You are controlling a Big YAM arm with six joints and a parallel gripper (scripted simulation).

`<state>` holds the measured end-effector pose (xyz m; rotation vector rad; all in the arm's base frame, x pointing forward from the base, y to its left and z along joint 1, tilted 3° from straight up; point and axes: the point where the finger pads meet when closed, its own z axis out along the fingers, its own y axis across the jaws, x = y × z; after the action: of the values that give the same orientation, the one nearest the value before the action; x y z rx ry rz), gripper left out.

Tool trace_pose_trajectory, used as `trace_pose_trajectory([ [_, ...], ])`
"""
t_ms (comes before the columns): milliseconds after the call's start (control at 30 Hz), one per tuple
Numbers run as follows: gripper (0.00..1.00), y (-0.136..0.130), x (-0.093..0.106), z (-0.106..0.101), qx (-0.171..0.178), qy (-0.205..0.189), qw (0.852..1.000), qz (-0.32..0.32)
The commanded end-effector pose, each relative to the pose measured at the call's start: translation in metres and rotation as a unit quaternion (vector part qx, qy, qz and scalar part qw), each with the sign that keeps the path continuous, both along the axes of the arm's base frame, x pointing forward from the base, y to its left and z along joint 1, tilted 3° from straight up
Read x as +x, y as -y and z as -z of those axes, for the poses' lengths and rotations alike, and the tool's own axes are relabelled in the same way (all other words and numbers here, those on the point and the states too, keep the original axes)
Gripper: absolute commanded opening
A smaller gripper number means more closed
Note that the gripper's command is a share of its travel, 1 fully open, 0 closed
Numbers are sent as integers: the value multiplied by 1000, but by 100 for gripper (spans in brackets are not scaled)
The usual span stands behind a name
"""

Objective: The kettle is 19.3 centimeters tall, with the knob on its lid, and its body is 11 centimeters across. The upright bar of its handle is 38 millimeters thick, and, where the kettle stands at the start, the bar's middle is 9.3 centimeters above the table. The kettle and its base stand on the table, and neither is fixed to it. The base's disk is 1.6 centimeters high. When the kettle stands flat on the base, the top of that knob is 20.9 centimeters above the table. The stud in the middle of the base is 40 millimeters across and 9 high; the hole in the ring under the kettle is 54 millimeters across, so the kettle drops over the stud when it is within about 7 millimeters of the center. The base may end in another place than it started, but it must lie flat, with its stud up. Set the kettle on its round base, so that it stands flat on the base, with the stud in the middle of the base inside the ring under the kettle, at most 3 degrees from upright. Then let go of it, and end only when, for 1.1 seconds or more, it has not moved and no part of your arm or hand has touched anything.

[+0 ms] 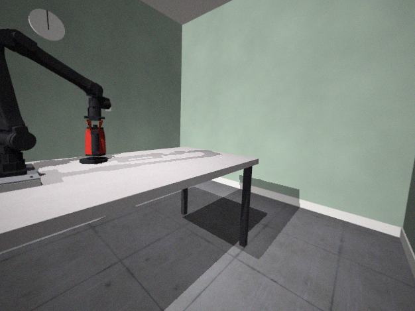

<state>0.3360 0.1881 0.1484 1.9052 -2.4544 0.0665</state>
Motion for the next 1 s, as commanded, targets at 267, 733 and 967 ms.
trace_pose_trajectory([
  [267, 0, -2, 10, -13, 18, 24, 1000, 2],
  [733, 0, -2, 11, -14, 19, 25, 999, 2],
  [967, 0, 0, 7, -6, 15, 18, 1000, 2],
])
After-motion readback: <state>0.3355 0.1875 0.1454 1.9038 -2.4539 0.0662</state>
